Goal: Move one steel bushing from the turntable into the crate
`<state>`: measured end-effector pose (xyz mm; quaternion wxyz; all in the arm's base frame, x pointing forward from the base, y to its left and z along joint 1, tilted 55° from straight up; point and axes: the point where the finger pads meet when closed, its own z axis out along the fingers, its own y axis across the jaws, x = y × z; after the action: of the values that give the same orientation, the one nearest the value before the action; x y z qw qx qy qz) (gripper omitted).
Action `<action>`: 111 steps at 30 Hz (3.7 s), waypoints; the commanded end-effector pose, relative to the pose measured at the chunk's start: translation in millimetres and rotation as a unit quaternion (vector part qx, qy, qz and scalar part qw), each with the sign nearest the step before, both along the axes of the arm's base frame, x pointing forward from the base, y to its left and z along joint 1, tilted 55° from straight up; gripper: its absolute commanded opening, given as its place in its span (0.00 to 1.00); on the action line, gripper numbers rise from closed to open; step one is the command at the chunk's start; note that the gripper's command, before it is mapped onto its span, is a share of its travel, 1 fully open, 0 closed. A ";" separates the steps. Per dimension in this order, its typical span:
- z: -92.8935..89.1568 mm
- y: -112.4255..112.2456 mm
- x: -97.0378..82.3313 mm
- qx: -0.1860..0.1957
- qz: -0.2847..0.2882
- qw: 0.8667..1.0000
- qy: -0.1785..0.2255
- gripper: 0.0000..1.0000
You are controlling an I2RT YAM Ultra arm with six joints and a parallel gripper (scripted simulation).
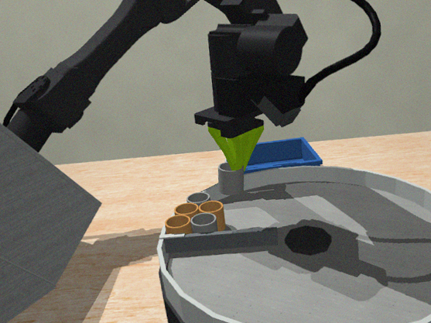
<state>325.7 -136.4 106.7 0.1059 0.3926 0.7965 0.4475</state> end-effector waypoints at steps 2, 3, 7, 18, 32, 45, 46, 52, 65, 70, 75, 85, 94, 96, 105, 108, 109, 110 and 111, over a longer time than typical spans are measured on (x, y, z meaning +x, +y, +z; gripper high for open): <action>33.1 15.9 0.0 0.008 -0.017 1.000 0.000 0.00; 39.9 21.8 1.0 0.008 -0.017 1.000 0.000 0.00; 73.1 36.6 10.1 -0.003 -0.016 1.000 -0.013 0.00; 161.4 107.9 21.9 -0.008 -0.017 1.000 -0.012 0.00; 228.9 168.0 39.0 0.001 -0.018 1.000 0.003 0.00; 248.9 180.1 40.7 0.000 -0.022 1.000 0.000 0.00; 252.2 179.1 38.7 -0.001 -0.024 1.000 -0.005 0.00; 252.7 177.1 38.7 -0.002 -0.026 1.000 -0.007 0.00; 252.7 177.1 38.7 -0.002 -0.026 1.000 -0.007 0.00; 252.7 177.1 38.7 -0.002 -0.026 1.000 -0.007 0.00; 252.7 177.1 38.7 -0.002 -0.026 1.000 -0.007 0.00; 252.8 178.1 38.7 -0.002 -0.025 1.000 -0.006 0.00; 253.9 178.5 39.5 -0.002 -0.027 1.000 -0.005 0.00; 253.9 178.5 39.5 -0.002 -0.026 1.000 -0.005 0.00; 253.9 178.5 39.5 -0.002 -0.026 1.000 -0.005 0.00; 253.9 178.5 39.5 -0.002 -0.026 1.000 -0.005 0.00; 253.9 178.5 39.5 -0.002 -0.026 1.000 -0.005 0.00; 253.9 178.5 39.5 -0.002 -0.026 1.000 -0.005 0.00; 253.9 178.5 39.5 -0.002 -0.026 1.000 -0.005 0.00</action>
<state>366.1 50.0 353.8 0.1105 0.4031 0.7893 0.4497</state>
